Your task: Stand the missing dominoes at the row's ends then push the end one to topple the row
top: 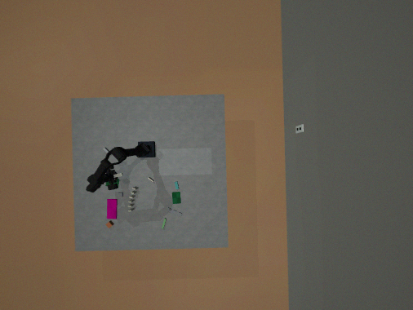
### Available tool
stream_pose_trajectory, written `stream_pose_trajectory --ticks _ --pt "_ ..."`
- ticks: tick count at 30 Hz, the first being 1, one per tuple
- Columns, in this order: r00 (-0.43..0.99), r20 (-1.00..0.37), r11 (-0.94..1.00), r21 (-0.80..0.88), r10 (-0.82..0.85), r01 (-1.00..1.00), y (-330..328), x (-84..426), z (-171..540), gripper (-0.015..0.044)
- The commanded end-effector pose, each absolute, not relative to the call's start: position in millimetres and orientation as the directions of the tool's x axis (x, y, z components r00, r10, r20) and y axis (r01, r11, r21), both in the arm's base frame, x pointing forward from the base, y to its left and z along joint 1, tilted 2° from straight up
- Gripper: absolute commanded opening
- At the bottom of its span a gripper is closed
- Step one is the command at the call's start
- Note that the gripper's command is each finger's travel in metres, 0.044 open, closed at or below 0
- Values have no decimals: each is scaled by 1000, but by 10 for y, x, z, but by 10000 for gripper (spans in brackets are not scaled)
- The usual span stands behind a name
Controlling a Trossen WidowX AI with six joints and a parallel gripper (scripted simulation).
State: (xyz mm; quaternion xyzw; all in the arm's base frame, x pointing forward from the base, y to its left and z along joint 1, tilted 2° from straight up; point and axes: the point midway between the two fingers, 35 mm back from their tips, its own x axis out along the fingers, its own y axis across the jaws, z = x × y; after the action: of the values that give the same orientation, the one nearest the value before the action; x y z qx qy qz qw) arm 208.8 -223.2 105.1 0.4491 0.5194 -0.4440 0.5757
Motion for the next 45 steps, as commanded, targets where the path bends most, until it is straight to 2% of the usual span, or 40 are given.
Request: stream_pose_trajectory --ticks 1,18,34,45 --pt "66 -993 233 42 -97 971 -2271 2153 953 107" --pt "110 -931 322 -8 -347 947 -2493 2439 655 107" --pt "193 -773 369 -57 -605 928 -2625 2704 491 107" --pt "235 -663 345 -39 -711 938 -2634 2796 479 107"
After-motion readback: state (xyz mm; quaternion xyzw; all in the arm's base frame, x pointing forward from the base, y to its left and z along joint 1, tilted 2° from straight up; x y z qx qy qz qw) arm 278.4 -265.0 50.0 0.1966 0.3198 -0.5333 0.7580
